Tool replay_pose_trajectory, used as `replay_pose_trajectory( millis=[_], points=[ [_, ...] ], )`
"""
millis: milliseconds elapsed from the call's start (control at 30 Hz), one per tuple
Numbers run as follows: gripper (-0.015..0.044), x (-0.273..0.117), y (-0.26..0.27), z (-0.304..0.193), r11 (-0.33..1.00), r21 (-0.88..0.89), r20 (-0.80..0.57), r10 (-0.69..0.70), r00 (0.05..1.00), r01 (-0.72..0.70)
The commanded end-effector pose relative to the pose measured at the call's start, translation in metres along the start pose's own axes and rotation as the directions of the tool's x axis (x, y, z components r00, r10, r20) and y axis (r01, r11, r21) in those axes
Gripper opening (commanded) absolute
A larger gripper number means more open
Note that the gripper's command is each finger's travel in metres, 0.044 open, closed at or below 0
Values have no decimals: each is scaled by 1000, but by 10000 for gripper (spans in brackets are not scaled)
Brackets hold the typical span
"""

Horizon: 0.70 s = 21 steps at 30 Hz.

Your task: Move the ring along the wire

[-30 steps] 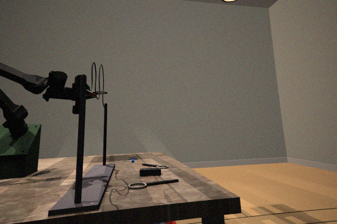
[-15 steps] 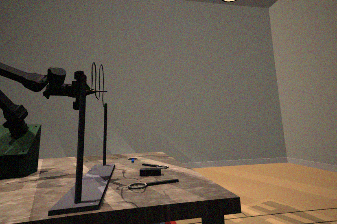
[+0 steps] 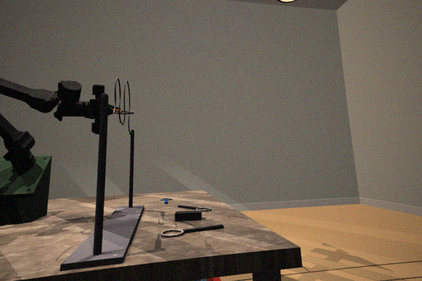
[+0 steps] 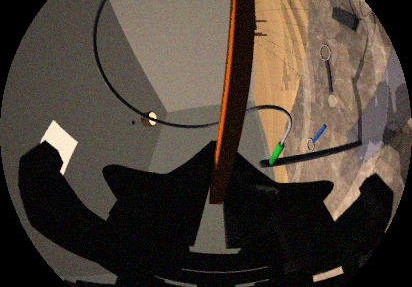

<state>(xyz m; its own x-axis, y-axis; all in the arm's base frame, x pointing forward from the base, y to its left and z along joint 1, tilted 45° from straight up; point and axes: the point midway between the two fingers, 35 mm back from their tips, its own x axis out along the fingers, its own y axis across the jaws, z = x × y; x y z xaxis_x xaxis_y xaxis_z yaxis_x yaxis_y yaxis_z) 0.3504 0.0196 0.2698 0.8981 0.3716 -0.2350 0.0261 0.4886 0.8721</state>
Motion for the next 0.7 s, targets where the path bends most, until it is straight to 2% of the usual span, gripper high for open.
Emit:
replay_pose_trajectory(
  millis=[0,667],
  points=[
    [-150,-2,10,0,1000,17,0,24,1000,-24],
    [-150,-4,32,3,995,87,-4,50,999,-50]
  ],
)
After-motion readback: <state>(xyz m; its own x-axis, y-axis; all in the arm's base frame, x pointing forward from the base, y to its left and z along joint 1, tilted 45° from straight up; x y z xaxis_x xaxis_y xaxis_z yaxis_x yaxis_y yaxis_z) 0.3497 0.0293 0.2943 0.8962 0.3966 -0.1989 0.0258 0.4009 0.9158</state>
